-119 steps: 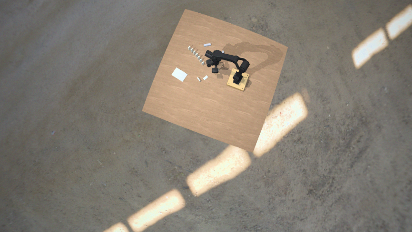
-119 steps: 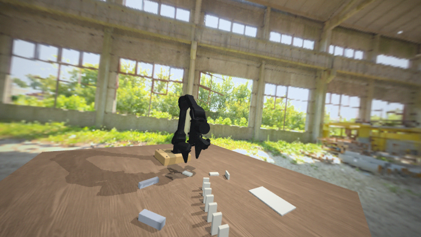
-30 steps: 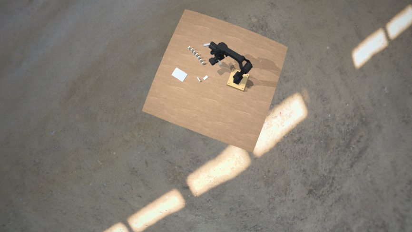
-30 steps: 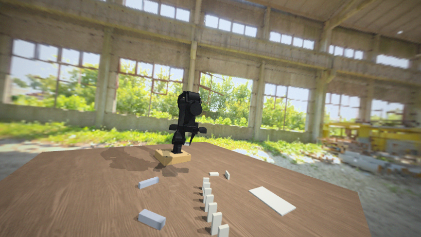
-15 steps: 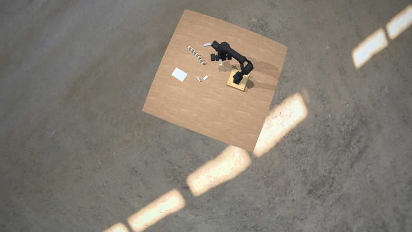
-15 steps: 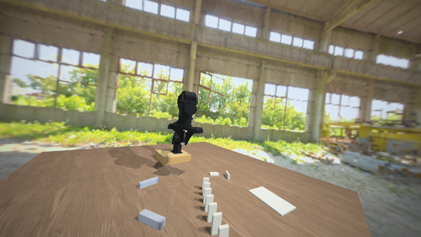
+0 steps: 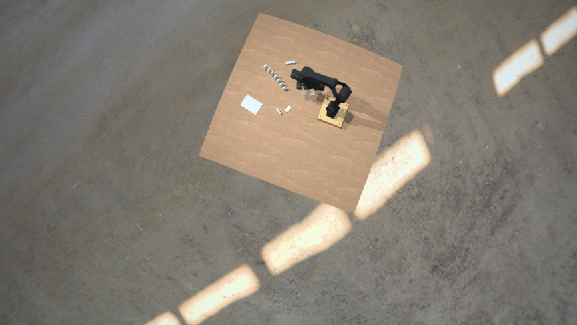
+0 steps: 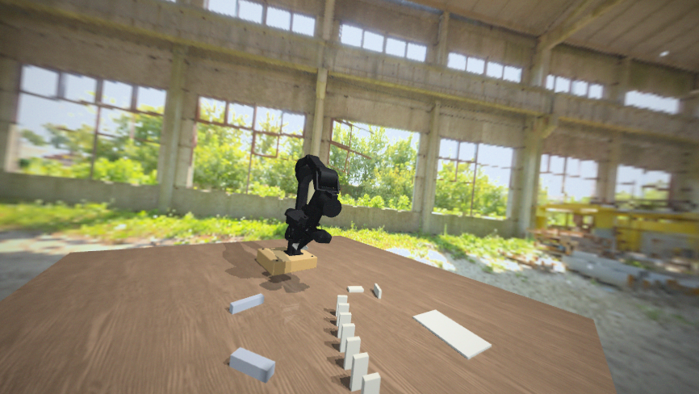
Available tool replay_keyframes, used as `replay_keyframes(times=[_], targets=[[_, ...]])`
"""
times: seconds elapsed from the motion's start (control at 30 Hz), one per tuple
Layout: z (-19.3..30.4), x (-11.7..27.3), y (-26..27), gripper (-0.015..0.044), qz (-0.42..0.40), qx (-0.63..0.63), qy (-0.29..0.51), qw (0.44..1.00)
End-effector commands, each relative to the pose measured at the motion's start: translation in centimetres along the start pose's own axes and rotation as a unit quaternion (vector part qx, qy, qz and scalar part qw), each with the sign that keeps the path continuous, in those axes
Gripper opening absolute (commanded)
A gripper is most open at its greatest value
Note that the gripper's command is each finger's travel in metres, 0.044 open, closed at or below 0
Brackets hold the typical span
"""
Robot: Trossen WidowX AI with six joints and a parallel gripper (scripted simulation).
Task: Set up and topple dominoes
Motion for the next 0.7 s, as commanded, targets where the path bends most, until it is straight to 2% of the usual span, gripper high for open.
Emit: replay_keyframes(times=[0.0, 0.33, 0.67], targets=[[1.0, -1.0, 0.2, 0.0107, 0.042, -0.025, -0.040, 0.998], [3.5, -3.0, 0.4, 0.0107, 0.106, -0.069, -0.165, 0.978], [5.9, -4.6, 0.4, 0.0107, 0.111, -0.092, -0.307, 0.941]])
Point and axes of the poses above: the point midway between the two fingers, 35 mm back from their tips, its own x axis back along the fingers, its own y axis across the jaws, z = x × y, the point moved 10 cm from there along x, back along the fingers, and after that the axes turned 5 degrees about -x, right-handed, at the moved point
